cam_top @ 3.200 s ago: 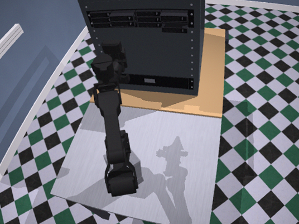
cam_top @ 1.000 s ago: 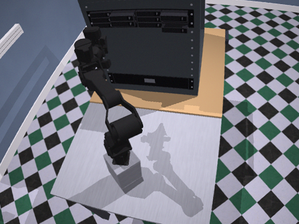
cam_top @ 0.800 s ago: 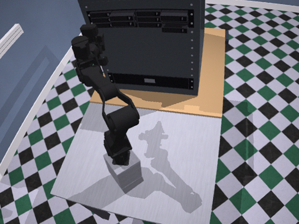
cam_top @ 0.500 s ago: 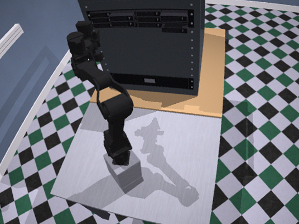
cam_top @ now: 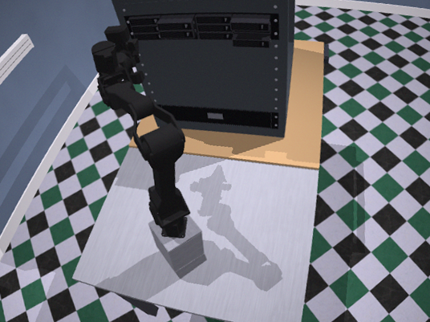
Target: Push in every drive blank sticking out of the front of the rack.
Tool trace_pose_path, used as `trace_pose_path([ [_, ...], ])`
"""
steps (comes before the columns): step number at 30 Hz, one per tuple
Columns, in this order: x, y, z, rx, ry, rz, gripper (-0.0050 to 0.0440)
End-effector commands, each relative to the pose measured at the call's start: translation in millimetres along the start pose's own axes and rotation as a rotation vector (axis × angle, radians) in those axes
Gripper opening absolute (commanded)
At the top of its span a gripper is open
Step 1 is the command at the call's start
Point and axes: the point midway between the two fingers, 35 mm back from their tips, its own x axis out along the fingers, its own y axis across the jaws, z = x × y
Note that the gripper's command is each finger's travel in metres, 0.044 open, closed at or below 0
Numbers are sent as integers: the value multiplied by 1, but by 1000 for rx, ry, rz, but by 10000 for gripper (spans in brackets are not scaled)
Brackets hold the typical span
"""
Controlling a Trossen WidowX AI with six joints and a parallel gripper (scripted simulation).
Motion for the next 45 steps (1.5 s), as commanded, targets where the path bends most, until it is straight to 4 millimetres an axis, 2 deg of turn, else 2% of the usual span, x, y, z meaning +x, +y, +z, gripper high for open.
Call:
trace_pose_path([
  [1, 2, -11, 0, 15, 8, -18, -50],
  [7, 5, -11, 0, 15, 8, -18, -50],
  [11, 32, -12, 0, 15, 8, -18, -50],
  [13, 39, -12, 0, 15, 8, -18, -50],
  [29, 39, -12, 0, 15, 8, -18, -50],
  [36, 41, -22, 1, 15, 8, -18, -50],
  [45, 41, -22, 1, 15, 8, -18, -50],
])
